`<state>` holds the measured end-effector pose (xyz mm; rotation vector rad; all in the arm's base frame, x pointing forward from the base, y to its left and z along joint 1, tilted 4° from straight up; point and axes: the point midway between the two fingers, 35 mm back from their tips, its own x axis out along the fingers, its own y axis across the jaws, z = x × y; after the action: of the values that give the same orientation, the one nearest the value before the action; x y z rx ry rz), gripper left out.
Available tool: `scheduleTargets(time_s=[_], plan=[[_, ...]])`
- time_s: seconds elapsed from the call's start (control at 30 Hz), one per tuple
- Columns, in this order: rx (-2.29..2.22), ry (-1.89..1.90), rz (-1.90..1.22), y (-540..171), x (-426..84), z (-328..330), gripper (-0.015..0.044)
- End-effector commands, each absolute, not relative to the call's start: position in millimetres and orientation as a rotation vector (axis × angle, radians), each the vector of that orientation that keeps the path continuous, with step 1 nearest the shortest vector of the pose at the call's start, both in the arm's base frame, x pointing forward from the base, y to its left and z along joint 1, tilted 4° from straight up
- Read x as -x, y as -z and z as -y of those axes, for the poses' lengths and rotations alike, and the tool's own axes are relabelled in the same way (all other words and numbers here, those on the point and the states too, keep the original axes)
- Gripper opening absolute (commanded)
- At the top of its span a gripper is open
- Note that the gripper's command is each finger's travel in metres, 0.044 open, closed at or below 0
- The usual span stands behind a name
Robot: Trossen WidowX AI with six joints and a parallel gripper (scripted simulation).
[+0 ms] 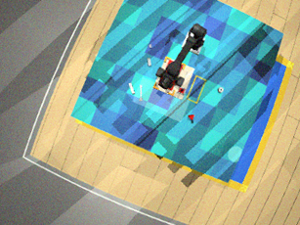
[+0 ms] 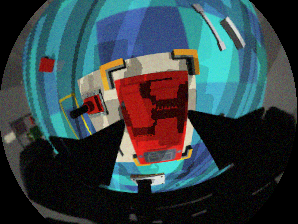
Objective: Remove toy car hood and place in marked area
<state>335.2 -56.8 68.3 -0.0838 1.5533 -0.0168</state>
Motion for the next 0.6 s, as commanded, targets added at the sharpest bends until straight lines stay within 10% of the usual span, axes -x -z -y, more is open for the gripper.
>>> scheduleTargets(time_s=[0.0, 0.4, 0.57], plan=[[0.092, 0.016, -1.56, -64.3, -333.6, 57.8, 0.044], [0.092, 0.016, -1.56, -58.7, -333.5, 58.2, 0.044], [0.083, 0.017, -1.553, -62.0, -335.2, 57.3, 0.0328]])
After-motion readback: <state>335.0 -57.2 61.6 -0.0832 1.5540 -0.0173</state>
